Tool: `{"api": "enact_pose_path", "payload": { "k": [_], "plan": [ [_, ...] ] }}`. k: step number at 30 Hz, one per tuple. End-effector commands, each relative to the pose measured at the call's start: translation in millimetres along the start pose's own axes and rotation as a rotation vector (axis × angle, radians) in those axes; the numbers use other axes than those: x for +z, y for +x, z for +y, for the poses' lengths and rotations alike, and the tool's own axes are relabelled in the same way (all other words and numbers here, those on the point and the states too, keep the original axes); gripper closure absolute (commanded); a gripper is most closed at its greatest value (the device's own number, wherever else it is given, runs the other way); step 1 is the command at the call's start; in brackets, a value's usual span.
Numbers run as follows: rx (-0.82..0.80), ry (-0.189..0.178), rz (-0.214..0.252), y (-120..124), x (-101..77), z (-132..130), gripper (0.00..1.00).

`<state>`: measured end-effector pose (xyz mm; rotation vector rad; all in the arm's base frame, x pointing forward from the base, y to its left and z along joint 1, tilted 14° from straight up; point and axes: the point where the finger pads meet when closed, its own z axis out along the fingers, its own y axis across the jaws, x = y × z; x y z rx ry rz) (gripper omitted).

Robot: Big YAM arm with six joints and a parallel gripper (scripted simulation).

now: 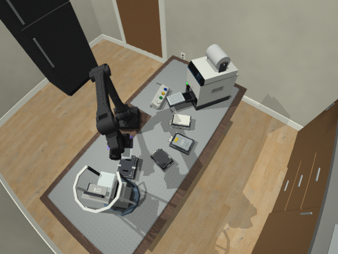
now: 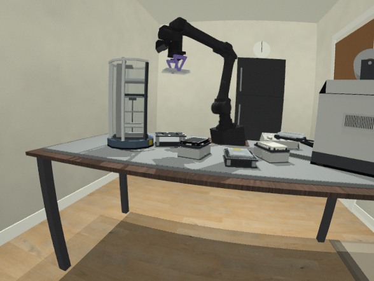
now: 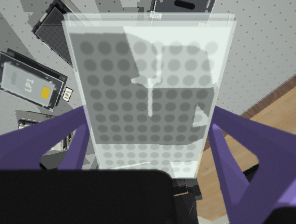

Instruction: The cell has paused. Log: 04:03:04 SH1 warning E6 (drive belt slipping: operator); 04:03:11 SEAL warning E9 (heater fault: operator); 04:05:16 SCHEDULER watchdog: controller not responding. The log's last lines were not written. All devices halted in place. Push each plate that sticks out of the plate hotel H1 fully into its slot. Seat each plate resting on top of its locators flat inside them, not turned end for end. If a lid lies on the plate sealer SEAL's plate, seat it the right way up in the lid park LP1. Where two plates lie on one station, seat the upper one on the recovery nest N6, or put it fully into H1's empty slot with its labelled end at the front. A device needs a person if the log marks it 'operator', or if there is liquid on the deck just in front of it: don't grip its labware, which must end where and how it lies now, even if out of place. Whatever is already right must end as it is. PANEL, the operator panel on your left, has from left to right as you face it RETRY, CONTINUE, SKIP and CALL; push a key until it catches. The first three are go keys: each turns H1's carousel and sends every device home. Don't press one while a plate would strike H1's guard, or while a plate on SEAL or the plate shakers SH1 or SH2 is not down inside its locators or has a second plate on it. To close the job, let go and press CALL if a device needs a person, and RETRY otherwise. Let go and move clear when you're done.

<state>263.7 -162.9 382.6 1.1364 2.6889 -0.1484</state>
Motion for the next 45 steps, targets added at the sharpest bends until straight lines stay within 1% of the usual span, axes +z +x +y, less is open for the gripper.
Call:
{"api": "enact_pose_path", "payload": {
  "k": [1, 3, 5, 6, 7, 11, 12, 14, 17, 18, 20, 23, 24, 31, 34, 35, 45],
  "plan": [
    [-0.018, -0.005, -0.022, 3.3, -10.9, -13.3, 0.16],
    [-0.019, -0.004, -0.015, 4.8, -8.2, -20.0, 0.16],
    [-0.019, -0.004, -0.015, 4.8, -8.2, -20.0, 0.16],
    [-0.016, -0.014, -0.069, -7.2, -29.8, -22.0, 0.16],
    [-0.016, -0.013, -0.066, -4.8, -28.1, -25.7, 0.16],
    [-0.019, -0.003, -0.022, 4.3, -10.7, -39.4, 0.16],
    [-0.019, -0.003, -0.018, 5.2, -9.2, -42.7, 0.16],
    [-0.019, -0.003, -0.029, 3.5, -13.1, -49.1, 0.16],
    [-0.019, -0.002, -0.019, 5.8, -9.1, -59.0, 0.16],
    [-0.019, -0.002, -0.029, 3.9, -13.3, -62.2, 0.16],
    [0.004, -0.001, -0.027, 3.9, -12.4, -68.4, 0.16],
    [0.022, -0.003, -0.02, 2.6, -10.2, -66.0, 0.16],
    [0.051, -0.007, -0.02, 2.7, -10.3, -61.7, 0.16],
    [0.217, -0.003, -0.02, 2.6, -10.2, -64.8, 0.16],
    [0.216, -0.003, -0.02, 2.6, -10.2, -64.6, 0.16],
    [0.209, -0.005, -0.036, -3.3, -14.8, -65.4, 0.16],
    [0.209, -0.005, -0.036, -3.3, -14.8, -65.4, 0.16]
  ]
}}
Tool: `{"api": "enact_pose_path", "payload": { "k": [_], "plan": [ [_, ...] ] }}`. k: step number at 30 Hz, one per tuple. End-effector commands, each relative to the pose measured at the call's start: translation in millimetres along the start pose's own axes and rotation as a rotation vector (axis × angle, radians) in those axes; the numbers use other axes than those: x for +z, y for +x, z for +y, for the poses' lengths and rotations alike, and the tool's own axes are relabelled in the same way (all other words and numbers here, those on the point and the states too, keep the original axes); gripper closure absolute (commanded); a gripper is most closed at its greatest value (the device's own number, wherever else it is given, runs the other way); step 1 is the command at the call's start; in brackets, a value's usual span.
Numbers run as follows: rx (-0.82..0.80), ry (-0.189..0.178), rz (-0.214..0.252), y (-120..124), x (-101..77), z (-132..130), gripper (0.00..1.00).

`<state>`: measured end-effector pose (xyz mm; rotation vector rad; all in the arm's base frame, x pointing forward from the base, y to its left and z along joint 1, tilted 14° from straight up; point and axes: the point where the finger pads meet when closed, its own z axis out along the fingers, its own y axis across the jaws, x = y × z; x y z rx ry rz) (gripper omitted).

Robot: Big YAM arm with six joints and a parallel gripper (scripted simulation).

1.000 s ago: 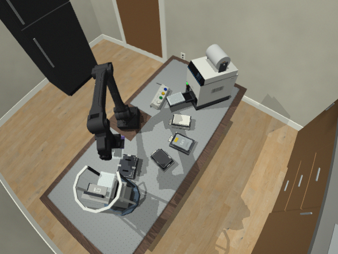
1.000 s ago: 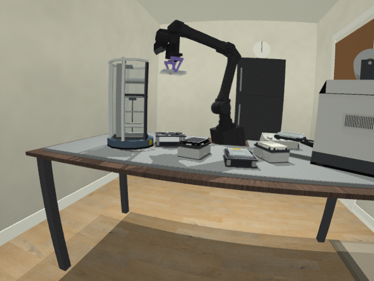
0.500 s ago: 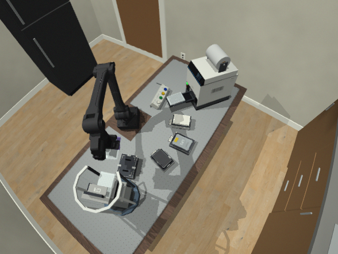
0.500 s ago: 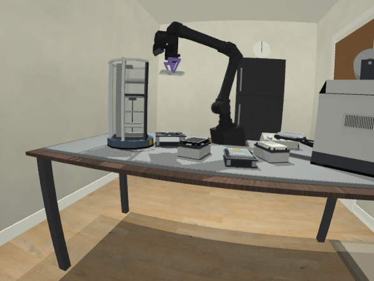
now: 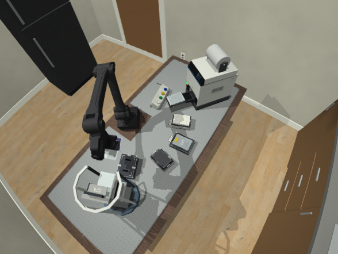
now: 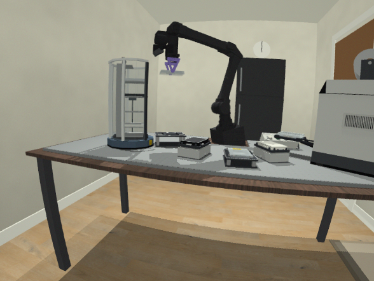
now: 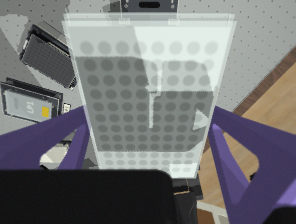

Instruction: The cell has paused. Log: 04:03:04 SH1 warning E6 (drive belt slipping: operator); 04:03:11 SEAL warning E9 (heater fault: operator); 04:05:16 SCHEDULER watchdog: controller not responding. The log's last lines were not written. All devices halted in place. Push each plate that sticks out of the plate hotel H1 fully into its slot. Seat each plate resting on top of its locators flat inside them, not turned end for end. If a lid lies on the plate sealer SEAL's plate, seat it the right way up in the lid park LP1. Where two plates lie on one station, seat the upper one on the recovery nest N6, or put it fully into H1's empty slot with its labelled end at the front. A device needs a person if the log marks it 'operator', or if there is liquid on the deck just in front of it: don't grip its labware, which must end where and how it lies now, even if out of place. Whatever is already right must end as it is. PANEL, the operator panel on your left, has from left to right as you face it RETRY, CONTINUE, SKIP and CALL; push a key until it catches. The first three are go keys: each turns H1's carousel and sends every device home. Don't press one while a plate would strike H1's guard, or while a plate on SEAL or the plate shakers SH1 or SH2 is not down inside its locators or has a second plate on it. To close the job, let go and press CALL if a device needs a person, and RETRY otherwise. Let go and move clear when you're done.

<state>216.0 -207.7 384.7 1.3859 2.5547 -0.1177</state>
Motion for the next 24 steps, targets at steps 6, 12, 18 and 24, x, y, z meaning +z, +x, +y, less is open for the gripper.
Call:
{"api": "enact_pose_path", "payload": {
  "k": [6, 12, 18, 24],
  "plan": [
    [0.024, -0.007, -0.028, -0.7, -1.2, 0.6, 0.16],
    [0.023, -0.012, -0.049, -6.4, -5.6, 1.5, 0.16],
    [0.022, -0.004, -0.019, -0.8, 12.4, -0.3, 0.16],
    [0.022, -0.003, -0.019, -1.4, 18.6, -1.1, 0.16]
  ]
}}
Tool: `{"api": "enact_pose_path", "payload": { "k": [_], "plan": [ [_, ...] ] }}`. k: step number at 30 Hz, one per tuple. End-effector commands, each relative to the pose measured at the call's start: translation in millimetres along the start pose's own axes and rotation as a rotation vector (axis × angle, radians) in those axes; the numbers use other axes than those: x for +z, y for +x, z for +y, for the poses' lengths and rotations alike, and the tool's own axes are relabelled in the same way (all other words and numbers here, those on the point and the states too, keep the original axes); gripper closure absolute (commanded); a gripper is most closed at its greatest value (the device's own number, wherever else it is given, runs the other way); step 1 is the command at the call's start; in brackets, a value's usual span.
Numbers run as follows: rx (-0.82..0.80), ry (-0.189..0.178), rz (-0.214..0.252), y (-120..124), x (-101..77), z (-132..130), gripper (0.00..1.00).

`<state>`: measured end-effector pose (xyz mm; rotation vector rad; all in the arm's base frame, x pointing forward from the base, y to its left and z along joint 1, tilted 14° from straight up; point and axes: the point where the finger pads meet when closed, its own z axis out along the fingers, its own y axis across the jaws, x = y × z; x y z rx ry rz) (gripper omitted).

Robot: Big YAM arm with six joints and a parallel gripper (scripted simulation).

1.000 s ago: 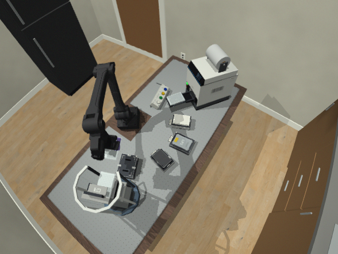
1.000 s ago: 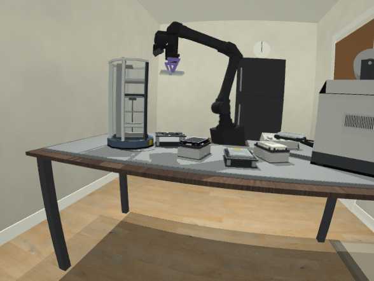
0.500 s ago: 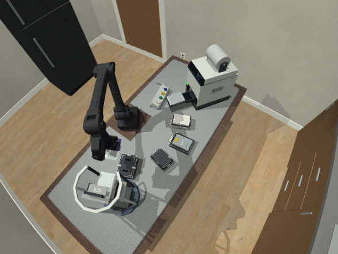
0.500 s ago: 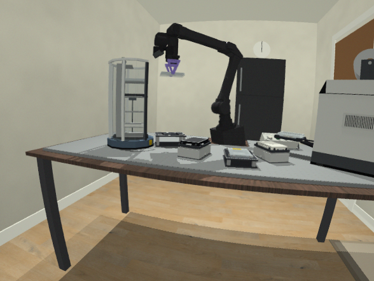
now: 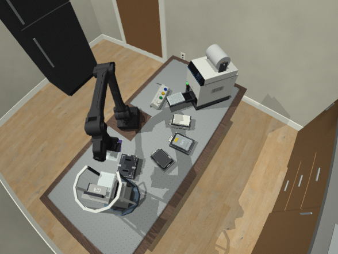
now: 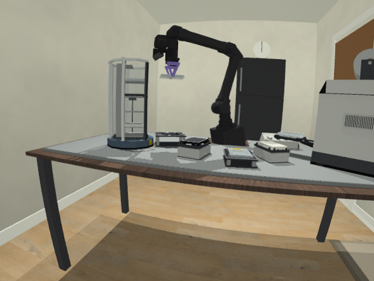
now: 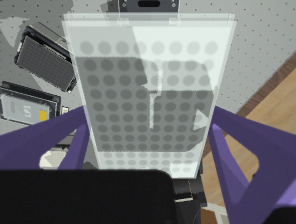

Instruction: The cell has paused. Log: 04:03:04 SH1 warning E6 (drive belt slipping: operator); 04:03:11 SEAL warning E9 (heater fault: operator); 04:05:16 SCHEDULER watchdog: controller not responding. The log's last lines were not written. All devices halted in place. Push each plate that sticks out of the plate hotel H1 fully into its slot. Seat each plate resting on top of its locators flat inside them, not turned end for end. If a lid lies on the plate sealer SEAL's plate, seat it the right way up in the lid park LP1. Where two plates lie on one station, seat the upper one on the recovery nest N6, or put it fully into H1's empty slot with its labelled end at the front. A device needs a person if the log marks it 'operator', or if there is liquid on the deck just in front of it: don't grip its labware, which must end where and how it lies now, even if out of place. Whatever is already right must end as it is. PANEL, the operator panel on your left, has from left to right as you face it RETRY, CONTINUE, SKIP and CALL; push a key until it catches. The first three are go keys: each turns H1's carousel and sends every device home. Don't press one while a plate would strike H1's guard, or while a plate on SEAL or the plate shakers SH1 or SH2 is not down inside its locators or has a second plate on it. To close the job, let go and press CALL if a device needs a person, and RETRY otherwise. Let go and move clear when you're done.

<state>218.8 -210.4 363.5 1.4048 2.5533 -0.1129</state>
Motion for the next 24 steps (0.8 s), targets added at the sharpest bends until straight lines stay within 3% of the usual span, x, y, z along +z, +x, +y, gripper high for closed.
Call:
{"api": "enact_pose_path", "payload": {
  "k": [1, 4, 5, 8, 21, 22, 24],
  "plan": [
    [0.011, -0.005, -0.027, -2.8, -2.1, -1.4, 0.16],
    [0.011, -0.005, -0.028, -2.8, -1.3, -1.5, 0.16],
    [0.012, -0.02, -0.087, -15.2, -24.3, 0.9, 0.16],
    [0.011, -0.005, -0.026, -3.5, 3.2, -2.1, 0.16],
    [0.005, -0.005, -0.027, -3.6, 13.8, -2.0, 0.16],
    [0.006, -0.02, -0.086, -17.0, -9.2, 0.8, 0.16],
    [0.005, -0.009, -0.041, -7.7, 11.1, -1.5, 0.16]
  ]
}}
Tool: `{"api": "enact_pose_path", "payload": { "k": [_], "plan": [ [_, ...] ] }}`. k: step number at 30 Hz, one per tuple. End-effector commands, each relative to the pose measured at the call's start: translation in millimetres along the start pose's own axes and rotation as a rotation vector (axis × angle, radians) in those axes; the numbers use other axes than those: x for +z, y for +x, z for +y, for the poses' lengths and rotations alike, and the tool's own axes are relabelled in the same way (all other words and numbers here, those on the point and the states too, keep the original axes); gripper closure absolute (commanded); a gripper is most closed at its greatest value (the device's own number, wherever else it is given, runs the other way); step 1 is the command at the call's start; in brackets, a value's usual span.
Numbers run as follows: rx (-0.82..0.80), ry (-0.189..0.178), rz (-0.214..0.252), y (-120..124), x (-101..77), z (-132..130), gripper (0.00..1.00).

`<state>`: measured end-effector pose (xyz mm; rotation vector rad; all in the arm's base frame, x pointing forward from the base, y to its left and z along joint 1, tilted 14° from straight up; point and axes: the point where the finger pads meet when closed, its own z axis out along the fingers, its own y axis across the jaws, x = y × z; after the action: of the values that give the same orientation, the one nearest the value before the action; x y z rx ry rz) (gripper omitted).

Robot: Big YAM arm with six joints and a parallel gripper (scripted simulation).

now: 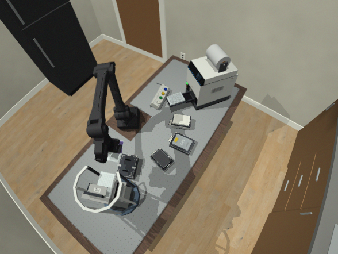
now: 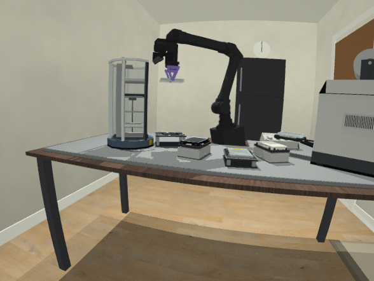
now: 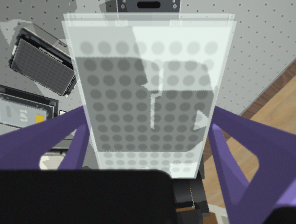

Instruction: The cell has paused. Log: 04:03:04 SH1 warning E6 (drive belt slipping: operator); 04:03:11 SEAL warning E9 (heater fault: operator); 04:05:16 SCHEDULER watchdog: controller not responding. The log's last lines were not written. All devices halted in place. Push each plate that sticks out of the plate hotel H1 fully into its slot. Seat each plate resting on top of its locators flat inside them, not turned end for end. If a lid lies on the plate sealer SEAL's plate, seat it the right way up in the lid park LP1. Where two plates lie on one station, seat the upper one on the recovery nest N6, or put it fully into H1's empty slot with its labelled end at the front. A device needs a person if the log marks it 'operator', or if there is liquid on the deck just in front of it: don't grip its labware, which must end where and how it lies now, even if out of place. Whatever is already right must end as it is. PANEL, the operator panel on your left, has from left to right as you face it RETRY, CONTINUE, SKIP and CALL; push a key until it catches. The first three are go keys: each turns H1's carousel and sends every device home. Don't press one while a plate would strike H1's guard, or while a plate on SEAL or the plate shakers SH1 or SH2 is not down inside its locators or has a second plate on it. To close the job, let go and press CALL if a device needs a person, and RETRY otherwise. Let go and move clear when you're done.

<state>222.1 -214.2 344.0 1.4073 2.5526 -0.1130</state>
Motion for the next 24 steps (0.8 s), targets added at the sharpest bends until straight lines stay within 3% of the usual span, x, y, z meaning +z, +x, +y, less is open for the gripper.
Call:
{"api": "enact_pose_path", "payload": {
  "k": [1, 14, 15, 18, 24],
  "plan": [
    [0.003, -0.005, -0.026, -3.9, -1.6, -2.2, 0.16],
    [-0.002, -0.005, -0.024, -4.2, 10.0, -1.8, 0.16],
    [-0.001, -0.019, -0.083, -18.7, -12.8, 1.2, 0.16],
    [-0.001, -0.004, -0.02, -5.0, 15.3, -1.9, 0.16],
    [-0.002, -0.006, -0.025, -7.6, 19.1, -1.1, 0.16]
  ]
}}
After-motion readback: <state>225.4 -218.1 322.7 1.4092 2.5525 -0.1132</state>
